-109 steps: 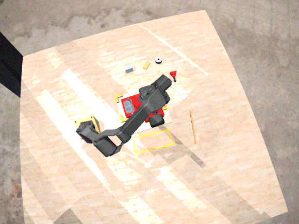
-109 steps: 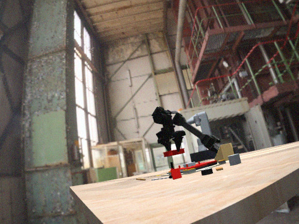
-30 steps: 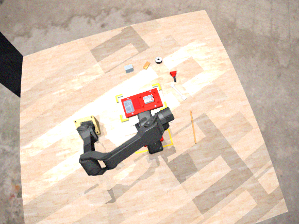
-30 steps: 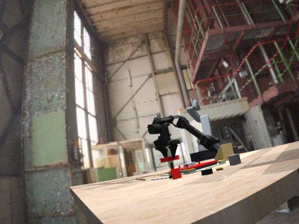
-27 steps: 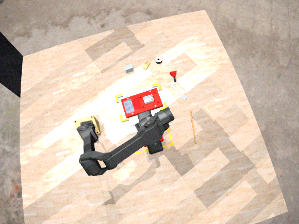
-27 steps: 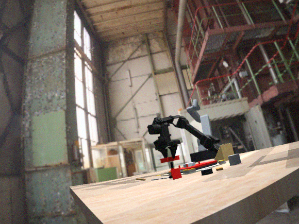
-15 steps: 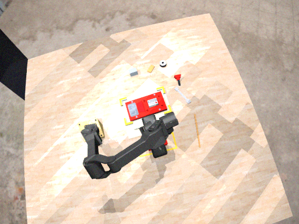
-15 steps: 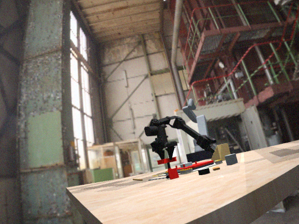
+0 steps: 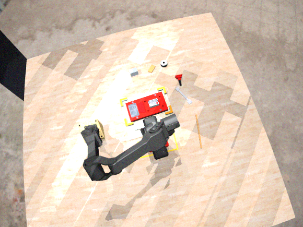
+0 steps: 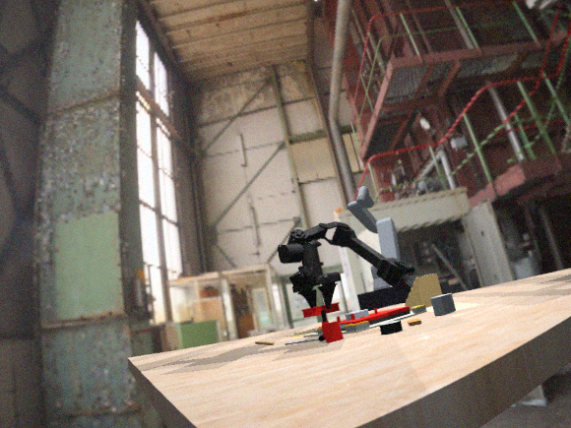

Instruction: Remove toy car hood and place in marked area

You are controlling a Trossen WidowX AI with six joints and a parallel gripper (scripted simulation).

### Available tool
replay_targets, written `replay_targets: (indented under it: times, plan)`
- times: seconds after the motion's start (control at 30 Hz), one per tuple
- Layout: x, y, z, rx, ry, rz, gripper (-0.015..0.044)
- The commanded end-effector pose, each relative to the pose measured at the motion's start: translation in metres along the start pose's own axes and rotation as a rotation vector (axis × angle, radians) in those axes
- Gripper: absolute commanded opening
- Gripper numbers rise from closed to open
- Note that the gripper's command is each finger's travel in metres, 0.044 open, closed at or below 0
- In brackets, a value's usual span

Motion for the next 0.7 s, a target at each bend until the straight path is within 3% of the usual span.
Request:
replay_targets:
  times: [0.0, 0.67]
  plan:
    - [-0.001, 0.000, -0.002, -0.003, 0.004, 0.003, 0.0000]
    - [-0.001, 0.001, -0.015, -0.003, 0.006, 0.003, 0.0000]
Point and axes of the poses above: the point midway between the two fingers, 35 mm back from their tips, its own z axis back along the fingers, its own x axis across the jaws, y = z × x, the point moved 3 cm from there along z, back along the fingers, and after that the axes turned 12 degrees about -z, right-handed, at the moved point
